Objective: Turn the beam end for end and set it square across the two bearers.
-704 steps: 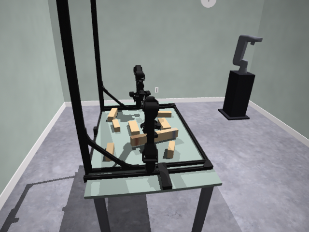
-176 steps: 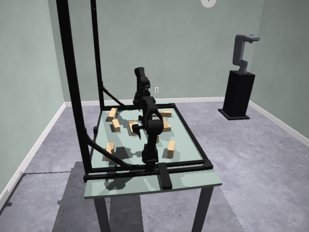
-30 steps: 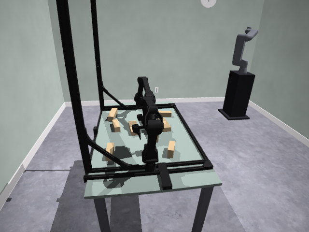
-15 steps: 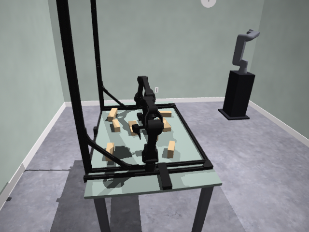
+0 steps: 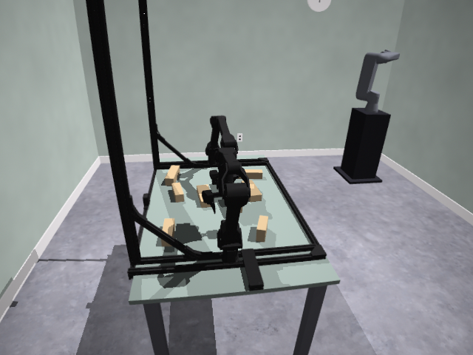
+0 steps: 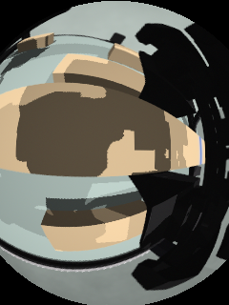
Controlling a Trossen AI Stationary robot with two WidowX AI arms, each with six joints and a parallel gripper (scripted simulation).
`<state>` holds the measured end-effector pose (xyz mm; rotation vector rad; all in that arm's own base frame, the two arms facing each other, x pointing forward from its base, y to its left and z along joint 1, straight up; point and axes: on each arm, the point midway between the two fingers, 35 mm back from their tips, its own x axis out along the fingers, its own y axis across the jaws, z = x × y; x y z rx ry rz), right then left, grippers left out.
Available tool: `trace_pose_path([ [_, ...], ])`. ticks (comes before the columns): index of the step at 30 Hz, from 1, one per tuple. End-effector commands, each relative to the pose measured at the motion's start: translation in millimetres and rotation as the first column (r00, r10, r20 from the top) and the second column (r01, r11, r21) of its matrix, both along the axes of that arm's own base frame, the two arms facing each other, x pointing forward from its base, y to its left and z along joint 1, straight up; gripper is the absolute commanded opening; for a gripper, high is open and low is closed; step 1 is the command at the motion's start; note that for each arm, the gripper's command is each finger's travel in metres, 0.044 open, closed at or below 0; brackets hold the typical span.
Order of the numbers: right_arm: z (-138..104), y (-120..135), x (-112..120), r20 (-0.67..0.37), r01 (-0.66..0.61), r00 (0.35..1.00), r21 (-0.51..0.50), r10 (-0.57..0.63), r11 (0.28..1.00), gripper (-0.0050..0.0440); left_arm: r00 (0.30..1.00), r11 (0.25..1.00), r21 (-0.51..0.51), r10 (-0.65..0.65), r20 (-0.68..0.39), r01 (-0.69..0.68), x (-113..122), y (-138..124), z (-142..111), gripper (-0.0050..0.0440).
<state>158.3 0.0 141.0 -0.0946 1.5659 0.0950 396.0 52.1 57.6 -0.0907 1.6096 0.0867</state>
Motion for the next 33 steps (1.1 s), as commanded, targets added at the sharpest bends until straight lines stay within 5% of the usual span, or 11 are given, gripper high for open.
trace_pose_path([
  [1, -0.1, 0.0, -0.8, -0.003, 0.005, 1.0, 0.0, -0.005, 1.0, 0.044, 0.999, 1.0, 0.005, -0.002, 0.04, 0.002, 6.6, 0.9, 16.1, 0.0],
  [33, -0.1, 0.0, -0.8, -0.003, 0.005, 1.0, 0.0, -0.005, 1.0, 0.044, 0.999, 1.0, 0.005, 0.002, 0.04, -0.002, 8.3, 1.0, 33.7, 0.0],
])
